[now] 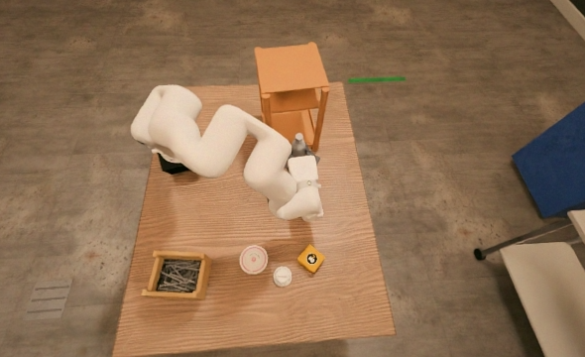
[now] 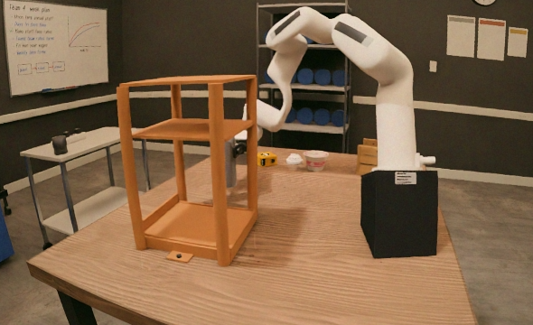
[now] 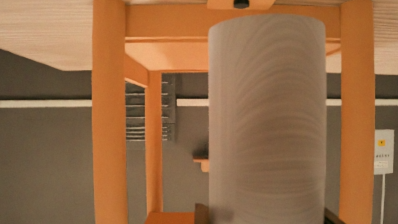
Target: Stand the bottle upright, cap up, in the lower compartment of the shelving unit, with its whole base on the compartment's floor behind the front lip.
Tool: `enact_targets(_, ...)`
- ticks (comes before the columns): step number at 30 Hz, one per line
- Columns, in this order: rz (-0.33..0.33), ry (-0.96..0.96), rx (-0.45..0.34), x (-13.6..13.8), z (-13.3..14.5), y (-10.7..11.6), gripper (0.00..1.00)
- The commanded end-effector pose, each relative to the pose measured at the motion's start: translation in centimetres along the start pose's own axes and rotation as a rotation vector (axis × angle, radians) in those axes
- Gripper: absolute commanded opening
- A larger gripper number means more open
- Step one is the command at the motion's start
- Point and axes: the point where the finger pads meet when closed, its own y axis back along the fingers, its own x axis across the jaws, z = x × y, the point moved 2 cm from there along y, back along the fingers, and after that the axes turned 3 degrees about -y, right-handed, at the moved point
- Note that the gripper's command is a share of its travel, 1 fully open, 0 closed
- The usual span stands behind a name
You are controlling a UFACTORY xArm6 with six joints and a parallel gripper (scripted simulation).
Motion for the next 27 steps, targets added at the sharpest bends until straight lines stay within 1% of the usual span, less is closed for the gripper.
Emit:
enact_targets(1, 0.0, 0.003, 0.001, -0.1, 0.1, -0.1, 0.0)
enact_targets(8, 0.0, 0.003, 0.001, -0.1, 0.1, -0.9, 0.0)
enact_targets(14, 0.0, 0.003, 0.001, -0.1, 0.1, -2.0, 0.0)
enact_targets(16, 0.0, 0.003, 0.001, -0.1, 0.1, -2.0, 0.0)
enact_targets(27, 0.0, 0.003, 0.001, -0.1, 0.1, -5.1, 0.0)
